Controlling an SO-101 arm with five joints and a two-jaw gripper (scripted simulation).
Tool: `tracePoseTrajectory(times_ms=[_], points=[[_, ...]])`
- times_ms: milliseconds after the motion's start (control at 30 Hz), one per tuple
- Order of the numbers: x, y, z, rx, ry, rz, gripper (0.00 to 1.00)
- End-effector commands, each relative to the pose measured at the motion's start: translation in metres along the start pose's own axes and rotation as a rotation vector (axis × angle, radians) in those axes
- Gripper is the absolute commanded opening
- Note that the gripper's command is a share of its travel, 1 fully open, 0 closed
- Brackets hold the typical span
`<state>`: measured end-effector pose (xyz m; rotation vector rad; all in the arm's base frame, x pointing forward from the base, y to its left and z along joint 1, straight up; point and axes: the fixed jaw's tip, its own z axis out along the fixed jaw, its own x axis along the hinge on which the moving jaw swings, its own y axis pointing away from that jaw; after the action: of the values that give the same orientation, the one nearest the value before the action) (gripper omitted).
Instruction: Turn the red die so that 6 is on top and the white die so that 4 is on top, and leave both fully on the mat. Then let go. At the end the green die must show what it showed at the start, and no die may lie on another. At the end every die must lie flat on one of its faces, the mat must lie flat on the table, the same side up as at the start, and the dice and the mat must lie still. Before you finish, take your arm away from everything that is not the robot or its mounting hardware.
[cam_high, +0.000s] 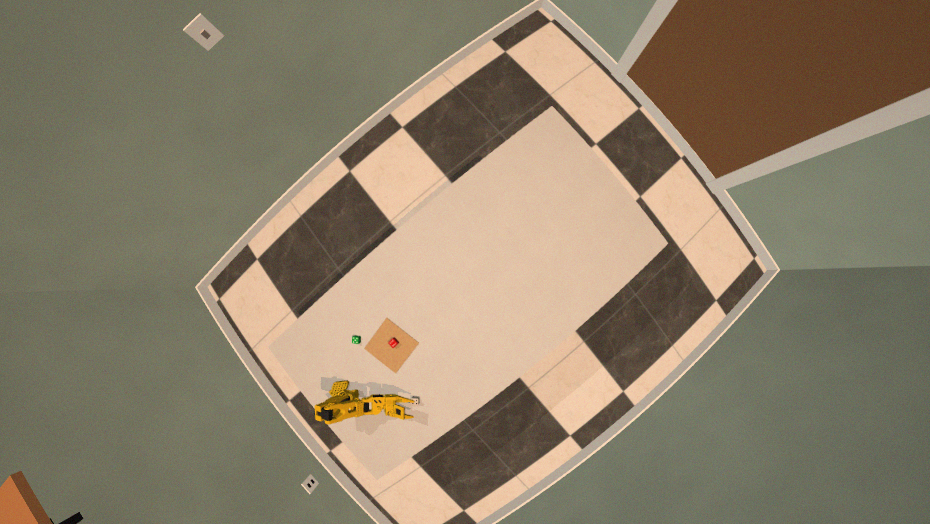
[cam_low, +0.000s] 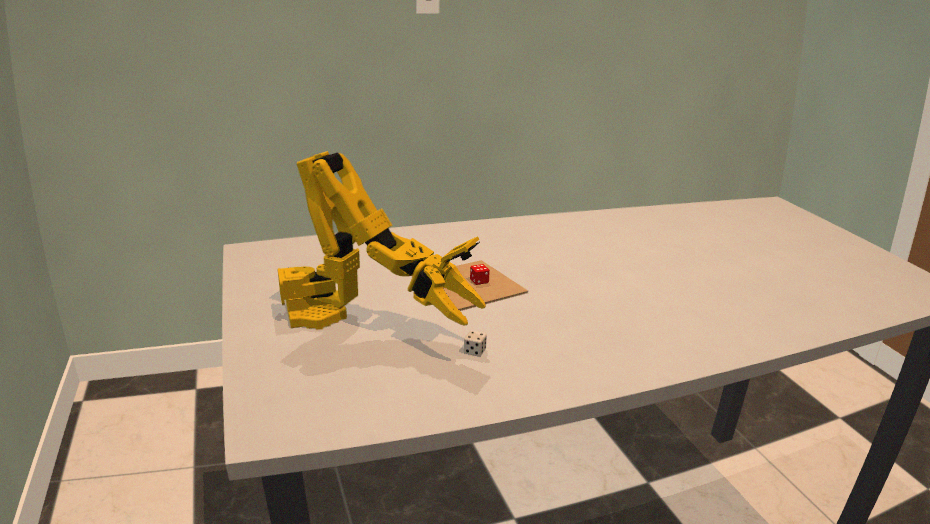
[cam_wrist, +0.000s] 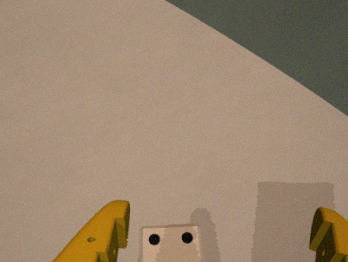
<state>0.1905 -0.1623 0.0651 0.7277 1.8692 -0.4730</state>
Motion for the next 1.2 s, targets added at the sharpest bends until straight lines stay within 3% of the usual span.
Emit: tracePoseTrajectory(times_ms=[0,167,433,500,800,1167], points=[[-0.01,-0.001,-0.001,0.005,-0.04,-0.006,0.33],[-0.019,-0.001,-0.003,0.005,-0.082,-0.006,0.33],[-0.063,-0.001,-0.019,0.005,-0.289,-0.007,0.32],[-0.063,-0.001,-0.019,0.005,-0.289,-0.007,0.32],[-0.105,-0.001,-0.046,0.005,-0.51,-0.007,0.32],[-0.11,-0.001,-0.05,0.005,-0.538,-0.007,0.31]])
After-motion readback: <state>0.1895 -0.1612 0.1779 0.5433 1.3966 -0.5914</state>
